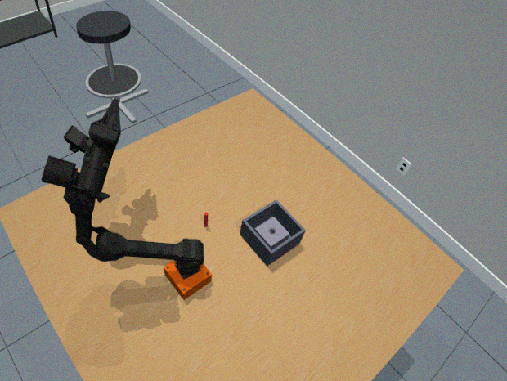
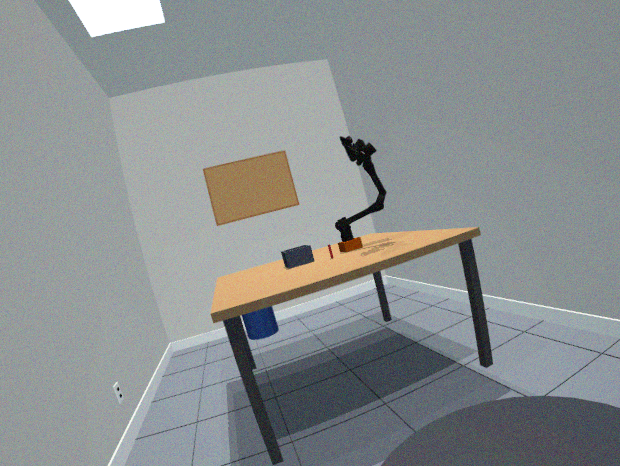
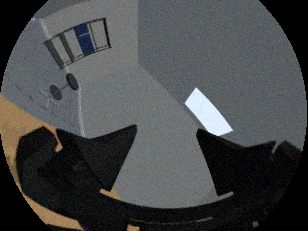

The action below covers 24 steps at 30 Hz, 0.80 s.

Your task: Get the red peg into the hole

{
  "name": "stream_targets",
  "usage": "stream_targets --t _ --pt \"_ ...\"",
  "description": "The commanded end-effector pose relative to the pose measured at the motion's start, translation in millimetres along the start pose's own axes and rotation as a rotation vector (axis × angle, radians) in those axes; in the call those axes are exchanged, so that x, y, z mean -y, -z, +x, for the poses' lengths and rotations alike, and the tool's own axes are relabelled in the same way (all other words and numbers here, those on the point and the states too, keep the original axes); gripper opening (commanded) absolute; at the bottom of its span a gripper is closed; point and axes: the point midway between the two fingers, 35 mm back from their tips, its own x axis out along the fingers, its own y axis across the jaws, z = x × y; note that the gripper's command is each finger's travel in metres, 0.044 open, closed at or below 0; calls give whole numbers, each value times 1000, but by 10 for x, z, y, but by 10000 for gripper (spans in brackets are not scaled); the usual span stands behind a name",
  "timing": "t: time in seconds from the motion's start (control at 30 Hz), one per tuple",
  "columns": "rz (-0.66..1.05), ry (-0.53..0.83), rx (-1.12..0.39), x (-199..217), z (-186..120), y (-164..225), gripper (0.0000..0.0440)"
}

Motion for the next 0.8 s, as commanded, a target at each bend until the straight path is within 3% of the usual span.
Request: stream_targets --t 0.0,0.07,0.77 --pt "2 8 -9 22 9 39 420" --pt "24 23 -34 74 30 149 440" --pt "606 127 -409 366 219 1856 440"
